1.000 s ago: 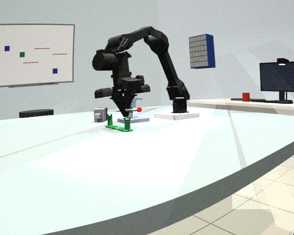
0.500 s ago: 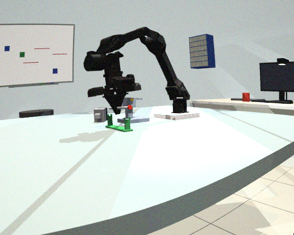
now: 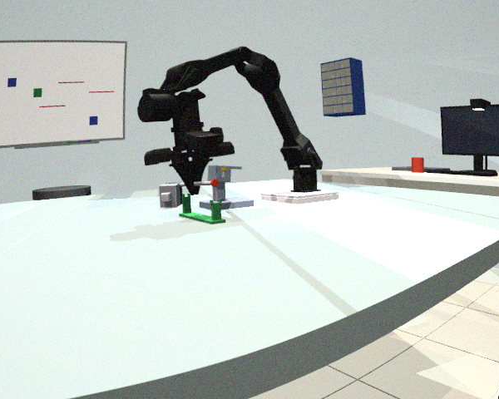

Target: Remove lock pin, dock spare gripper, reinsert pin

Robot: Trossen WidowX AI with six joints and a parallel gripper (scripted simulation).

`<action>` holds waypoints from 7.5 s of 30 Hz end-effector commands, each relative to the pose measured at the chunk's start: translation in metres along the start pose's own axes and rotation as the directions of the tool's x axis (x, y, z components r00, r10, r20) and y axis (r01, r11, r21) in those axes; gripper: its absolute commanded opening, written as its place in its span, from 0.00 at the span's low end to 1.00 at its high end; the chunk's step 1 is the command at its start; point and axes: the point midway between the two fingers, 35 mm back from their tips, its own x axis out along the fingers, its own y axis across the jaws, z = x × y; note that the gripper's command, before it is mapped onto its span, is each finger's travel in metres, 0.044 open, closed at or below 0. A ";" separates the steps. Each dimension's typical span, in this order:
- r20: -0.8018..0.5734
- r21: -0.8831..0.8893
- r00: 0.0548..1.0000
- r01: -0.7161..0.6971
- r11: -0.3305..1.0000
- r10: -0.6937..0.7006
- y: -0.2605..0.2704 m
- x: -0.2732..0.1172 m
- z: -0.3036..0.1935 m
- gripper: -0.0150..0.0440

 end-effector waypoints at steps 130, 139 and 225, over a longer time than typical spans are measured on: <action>0.050 0.421 0.998 0.002 0.907 -0.025 0.030 -0.107 -0.028 1.00; 0.166 0.986 0.982 -0.163 0.035 -0.088 0.031 -0.105 -0.097 1.00; 0.306 -0.612 0.884 -0.103 -0.784 -0.354 0.050 -0.005 -0.225 1.00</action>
